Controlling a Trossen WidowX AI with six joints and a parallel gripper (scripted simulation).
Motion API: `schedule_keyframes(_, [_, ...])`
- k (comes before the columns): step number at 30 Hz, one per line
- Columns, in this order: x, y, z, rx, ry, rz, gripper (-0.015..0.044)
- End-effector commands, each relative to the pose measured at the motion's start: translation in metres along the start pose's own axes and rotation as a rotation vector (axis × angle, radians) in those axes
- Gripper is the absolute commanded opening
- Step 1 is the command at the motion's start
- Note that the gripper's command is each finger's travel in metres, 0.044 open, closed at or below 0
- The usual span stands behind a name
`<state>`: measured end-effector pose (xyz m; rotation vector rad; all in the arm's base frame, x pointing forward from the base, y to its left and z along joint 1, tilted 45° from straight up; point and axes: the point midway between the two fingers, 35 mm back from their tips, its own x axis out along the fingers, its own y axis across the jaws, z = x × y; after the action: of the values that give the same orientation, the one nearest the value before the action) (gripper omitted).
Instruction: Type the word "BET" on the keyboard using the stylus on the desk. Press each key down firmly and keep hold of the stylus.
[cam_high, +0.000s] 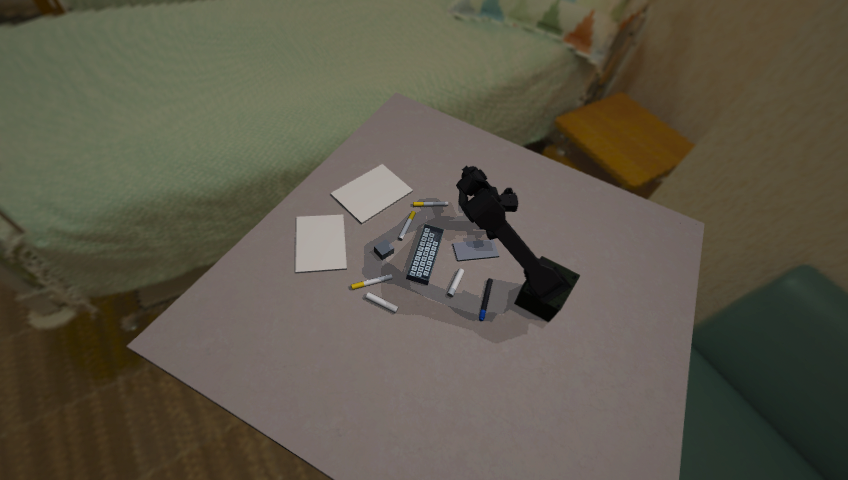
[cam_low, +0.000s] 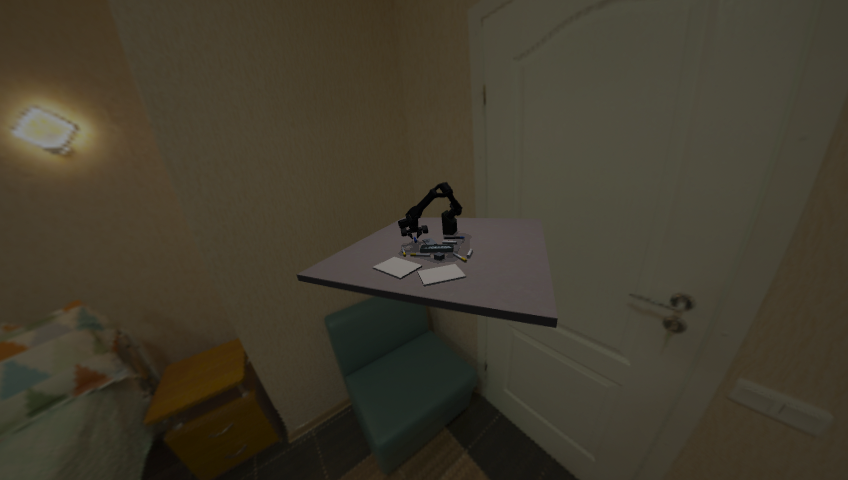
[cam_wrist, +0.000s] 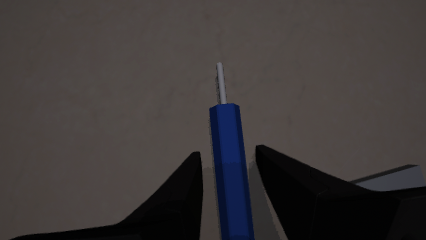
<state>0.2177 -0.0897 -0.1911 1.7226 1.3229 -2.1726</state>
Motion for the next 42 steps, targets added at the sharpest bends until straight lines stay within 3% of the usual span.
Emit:
schedule_keyframes(1, [0.005,-0.001,-0.001,0.004,0.001,-0.006,0.0150])
schedule_keyframes(9, [0.005,-0.001,-0.001,0.004,0.001,-0.006,0.0150])
schedule_keyframes(14, [0.004,0.000,-0.001,0.000,0.000,-0.002,0.0019])
schedule_keyframes(17, [0.004,0.000,-0.001,0.000,0.000,-0.002,0.0000])
schedule_keyframes(25, [0.000,0.000,0.000,0.001,-0.001,-0.002,0.0000])
schedule_keyframes(33, [-0.039,0.000,0.024,0.002,-0.004,-0.001,0.0000])
schedule_keyframes(42, [-0.040,0.000,0.024,0.002,-0.004,-0.001,0.0000])
